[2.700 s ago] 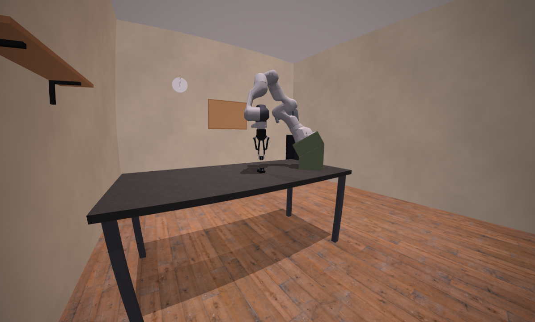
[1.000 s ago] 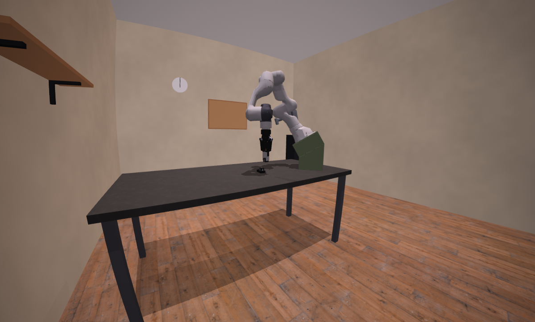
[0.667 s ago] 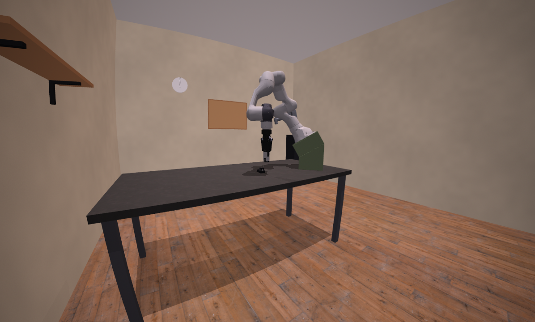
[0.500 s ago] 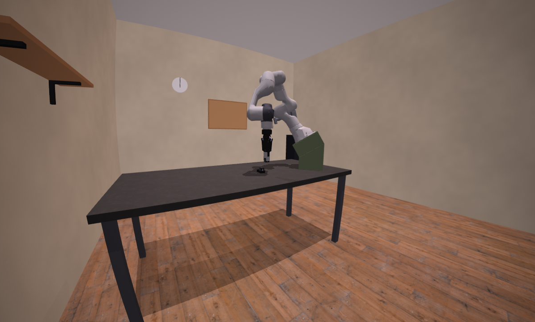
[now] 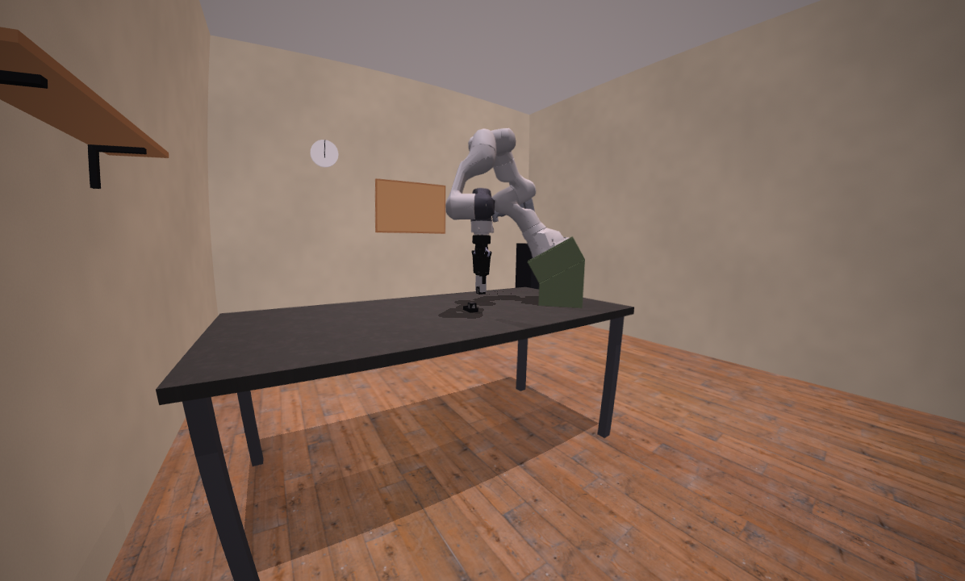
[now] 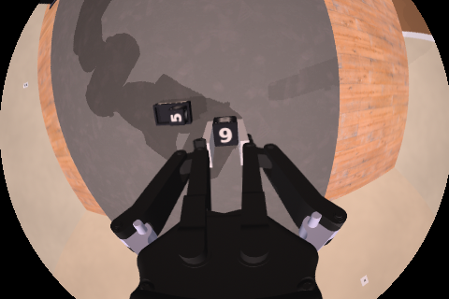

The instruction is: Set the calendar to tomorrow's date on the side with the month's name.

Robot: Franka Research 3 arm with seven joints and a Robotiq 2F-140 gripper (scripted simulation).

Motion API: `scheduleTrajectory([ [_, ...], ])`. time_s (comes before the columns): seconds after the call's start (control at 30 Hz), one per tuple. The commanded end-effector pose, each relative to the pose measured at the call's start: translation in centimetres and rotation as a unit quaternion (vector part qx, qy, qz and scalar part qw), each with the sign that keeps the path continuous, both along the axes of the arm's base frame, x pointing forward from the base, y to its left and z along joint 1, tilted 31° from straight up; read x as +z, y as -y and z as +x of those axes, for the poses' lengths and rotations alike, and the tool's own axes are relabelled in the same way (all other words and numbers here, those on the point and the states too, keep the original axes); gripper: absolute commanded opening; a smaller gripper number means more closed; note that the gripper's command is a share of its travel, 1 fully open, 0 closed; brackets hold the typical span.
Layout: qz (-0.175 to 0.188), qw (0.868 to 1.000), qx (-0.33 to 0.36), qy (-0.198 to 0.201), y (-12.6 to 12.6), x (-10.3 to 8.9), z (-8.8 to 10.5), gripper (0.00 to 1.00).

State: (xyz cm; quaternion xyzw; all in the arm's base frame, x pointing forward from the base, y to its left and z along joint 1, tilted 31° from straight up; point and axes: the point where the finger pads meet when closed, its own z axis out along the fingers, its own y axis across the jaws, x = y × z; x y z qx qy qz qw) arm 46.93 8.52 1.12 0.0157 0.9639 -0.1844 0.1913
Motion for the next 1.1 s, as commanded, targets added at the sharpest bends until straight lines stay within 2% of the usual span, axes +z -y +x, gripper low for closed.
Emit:
scheduleTrajectory([
  [0.0, 0.005, 1.000, -0.009, 0.004, 0.3, -0.9, 0.4, 0.16],
  [0.27, 0.005, 1.000, -0.009, 0.004, 1.6, -4.1, 1.7, 0.16],
  [0.33, 0.005, 1.000, -0.009, 0.004, 1.6, -4.1, 1.7, 0.16],
  [0.63, 0.005, 1.000, -0.009, 0.004, 2.8, -7.2, 3.0, 0.16],
  [1.07, 0.005, 1.000, -0.009, 0.004, 3.1, -7.8, 3.2, 0.16],
])
